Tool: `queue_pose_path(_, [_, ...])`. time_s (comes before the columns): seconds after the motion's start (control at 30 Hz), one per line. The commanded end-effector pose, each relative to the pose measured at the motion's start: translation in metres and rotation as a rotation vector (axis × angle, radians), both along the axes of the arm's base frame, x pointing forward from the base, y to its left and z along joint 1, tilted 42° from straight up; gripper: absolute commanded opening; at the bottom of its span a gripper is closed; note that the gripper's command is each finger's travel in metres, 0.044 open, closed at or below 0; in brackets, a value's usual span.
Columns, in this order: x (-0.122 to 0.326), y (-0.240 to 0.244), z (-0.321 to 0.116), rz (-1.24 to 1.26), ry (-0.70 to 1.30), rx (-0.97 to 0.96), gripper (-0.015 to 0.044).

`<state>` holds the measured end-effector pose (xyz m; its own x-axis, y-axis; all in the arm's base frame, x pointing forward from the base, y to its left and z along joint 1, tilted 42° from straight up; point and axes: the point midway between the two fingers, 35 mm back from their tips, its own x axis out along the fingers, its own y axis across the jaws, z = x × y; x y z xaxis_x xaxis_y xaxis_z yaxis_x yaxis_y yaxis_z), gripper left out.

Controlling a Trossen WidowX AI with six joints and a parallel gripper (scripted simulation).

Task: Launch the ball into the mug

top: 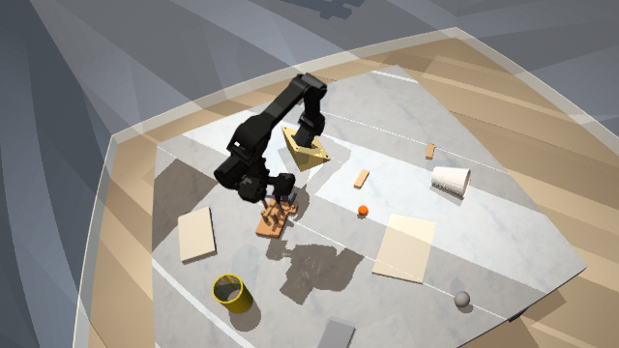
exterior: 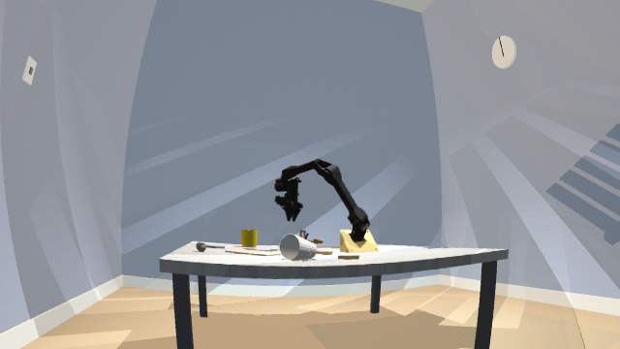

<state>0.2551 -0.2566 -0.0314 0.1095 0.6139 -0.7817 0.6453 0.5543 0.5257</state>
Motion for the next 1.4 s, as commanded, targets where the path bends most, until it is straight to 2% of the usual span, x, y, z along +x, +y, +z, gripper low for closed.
queue_pose_path(0.0, [0.043, 0.049, 0.024, 0.103, -0.071, -0.024, 0.03])
queue_pose_path(0.23, [0.086, 0.144, 0.063, 0.27, -0.21, -0.039, 0.03])
queue_pose_path(0.47, [0.096, 0.239, 0.099, 0.423, -0.339, -0.012, 0.03])
queue_pose_path(0.73, [0.096, 0.248, 0.104, 0.434, -0.348, -0.009, 0.03])
queue_pose_path(1.37, [0.1, 0.271, 0.079, 0.434, -0.348, -0.008, 0.03])
